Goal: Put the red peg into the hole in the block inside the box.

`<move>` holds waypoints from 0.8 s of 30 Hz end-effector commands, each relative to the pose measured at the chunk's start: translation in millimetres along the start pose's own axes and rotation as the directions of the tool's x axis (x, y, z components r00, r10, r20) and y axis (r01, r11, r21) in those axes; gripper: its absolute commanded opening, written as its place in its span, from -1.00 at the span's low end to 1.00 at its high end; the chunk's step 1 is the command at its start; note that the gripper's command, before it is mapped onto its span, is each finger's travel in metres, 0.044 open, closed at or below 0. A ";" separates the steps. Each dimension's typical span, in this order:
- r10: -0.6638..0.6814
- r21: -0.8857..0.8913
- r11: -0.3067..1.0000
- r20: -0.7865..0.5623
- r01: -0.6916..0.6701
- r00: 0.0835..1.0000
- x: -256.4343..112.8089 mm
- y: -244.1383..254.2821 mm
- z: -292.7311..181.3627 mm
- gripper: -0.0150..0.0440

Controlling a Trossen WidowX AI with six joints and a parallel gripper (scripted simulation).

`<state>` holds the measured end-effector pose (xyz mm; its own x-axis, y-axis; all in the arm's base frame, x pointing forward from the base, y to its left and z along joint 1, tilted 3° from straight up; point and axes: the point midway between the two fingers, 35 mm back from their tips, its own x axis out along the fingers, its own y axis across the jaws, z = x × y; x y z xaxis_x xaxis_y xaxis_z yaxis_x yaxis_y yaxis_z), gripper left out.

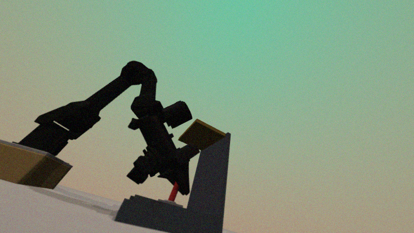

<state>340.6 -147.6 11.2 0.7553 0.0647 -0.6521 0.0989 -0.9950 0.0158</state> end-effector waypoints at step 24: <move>0.001 0.002 1.000 0.007 -0.001 1.000 -18.8 1.1 -8.5 0.25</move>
<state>332.8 -149.3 25.4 0.7483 0.0618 -0.6605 0.0925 -0.9956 0.0116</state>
